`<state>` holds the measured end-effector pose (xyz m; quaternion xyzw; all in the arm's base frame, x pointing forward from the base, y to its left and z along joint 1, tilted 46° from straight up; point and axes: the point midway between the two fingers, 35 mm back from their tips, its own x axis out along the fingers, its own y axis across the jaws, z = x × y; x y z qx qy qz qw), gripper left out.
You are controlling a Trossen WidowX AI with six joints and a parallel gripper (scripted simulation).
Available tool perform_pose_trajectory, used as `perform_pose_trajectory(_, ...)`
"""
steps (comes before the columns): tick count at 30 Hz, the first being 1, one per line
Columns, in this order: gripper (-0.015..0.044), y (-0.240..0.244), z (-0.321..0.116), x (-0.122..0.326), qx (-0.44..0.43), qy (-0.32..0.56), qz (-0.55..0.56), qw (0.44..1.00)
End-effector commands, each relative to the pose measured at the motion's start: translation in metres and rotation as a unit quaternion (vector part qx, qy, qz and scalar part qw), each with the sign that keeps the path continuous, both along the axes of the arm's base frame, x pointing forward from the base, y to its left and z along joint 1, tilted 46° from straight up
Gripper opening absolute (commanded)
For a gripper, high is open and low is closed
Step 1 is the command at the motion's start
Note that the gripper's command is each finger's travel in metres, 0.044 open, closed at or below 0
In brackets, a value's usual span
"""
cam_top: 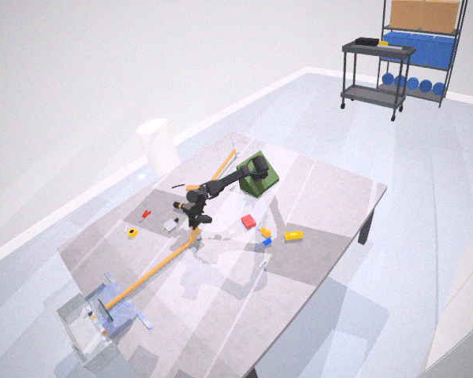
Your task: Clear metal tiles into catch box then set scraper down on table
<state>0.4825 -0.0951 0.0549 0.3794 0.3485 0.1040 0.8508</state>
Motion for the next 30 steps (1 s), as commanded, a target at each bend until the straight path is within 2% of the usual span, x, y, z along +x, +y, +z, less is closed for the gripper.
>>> perform_pose_trajectory(1, 0.0, -0.006, 0.004, 0.01, -0.002, -0.004, -0.006, 1.0)
perform_pose_trajectory(30, 0.0, -0.01, 0.007, 0.051, -0.002, -0.006, -0.006, 1.0)
